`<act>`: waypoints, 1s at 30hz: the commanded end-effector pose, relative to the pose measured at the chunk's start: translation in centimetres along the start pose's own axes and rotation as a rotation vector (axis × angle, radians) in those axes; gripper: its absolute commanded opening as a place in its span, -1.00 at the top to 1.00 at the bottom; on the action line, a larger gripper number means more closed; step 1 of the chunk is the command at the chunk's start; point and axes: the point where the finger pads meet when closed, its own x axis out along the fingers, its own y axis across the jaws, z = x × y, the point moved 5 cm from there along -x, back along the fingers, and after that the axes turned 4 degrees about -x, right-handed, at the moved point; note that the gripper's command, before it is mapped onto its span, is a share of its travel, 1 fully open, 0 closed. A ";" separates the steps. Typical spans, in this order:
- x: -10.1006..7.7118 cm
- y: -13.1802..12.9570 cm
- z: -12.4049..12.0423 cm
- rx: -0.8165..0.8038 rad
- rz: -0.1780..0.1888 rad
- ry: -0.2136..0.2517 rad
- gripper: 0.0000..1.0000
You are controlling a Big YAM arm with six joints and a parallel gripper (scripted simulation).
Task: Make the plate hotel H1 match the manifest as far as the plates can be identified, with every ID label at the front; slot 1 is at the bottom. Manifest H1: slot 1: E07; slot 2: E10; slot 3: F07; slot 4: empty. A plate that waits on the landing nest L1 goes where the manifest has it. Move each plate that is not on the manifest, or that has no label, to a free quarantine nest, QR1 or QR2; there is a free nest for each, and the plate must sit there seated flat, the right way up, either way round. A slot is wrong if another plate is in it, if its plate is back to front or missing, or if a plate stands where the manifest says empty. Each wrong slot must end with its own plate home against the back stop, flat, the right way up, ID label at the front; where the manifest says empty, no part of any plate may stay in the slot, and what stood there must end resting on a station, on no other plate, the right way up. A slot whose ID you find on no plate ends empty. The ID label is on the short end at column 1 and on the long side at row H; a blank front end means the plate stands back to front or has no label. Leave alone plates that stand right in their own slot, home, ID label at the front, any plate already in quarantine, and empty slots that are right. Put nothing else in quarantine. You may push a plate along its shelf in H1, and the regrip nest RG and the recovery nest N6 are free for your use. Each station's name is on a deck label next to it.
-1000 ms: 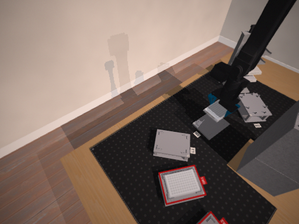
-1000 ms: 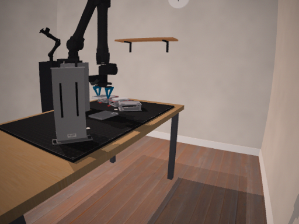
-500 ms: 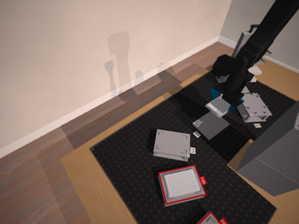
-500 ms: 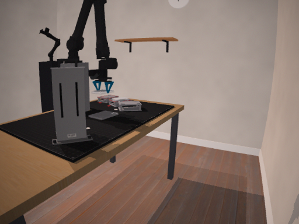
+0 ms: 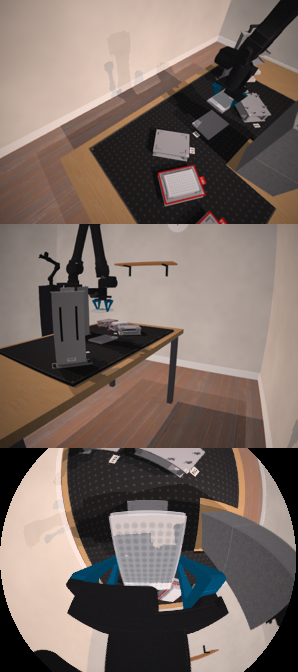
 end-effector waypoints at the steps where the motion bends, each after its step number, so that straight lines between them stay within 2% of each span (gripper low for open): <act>1: -1.4 0.2 -0.4 -0.004 0.013 -0.006 -0.72; 5: -2.0 0.2 -0.4 -0.004 0.013 -0.006 -0.72; 19: -5.8 0.9 -0.4 -0.003 0.028 -0.006 -0.72; 20: -5.8 1.1 0.6 -0.019 0.030 -0.007 -0.72; 22: -5.8 1.1 0.6 -0.019 0.030 -0.007 -0.72; 23: -5.0 0.9 0.9 -0.036 0.010 -0.006 -0.72; 30: -5.5 1.7 3.4 -0.152 0.029 -0.011 -0.72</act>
